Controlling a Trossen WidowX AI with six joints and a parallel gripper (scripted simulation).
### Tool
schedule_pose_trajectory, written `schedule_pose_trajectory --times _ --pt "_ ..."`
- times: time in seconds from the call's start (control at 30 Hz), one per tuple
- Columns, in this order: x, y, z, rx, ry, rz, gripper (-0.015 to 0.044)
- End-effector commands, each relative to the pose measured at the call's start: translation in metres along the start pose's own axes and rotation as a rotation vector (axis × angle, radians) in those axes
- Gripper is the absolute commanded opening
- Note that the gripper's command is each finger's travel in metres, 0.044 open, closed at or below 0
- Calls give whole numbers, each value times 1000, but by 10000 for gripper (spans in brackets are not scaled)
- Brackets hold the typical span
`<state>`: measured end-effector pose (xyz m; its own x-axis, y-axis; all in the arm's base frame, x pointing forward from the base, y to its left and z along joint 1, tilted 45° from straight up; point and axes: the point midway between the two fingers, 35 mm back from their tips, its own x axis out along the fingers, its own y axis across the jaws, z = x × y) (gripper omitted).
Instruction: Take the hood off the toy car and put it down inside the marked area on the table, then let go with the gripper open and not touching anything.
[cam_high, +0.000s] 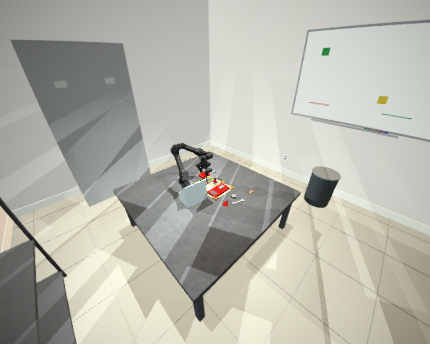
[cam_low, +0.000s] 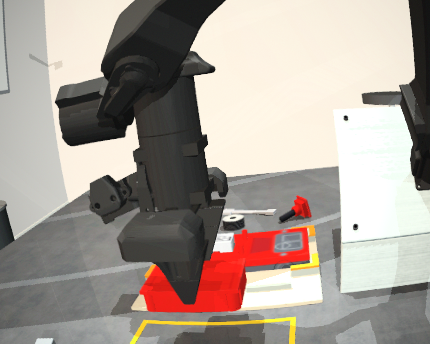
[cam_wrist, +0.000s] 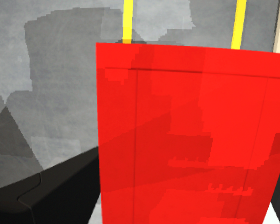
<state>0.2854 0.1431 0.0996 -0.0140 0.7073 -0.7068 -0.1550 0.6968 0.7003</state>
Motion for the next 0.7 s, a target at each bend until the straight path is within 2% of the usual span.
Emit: schedule_pose_trajectory --times 0.0,0.67 --pt "4 -1 -1 6 1 -3 0" --pt "18 -1 -1 6 1 -2 0"
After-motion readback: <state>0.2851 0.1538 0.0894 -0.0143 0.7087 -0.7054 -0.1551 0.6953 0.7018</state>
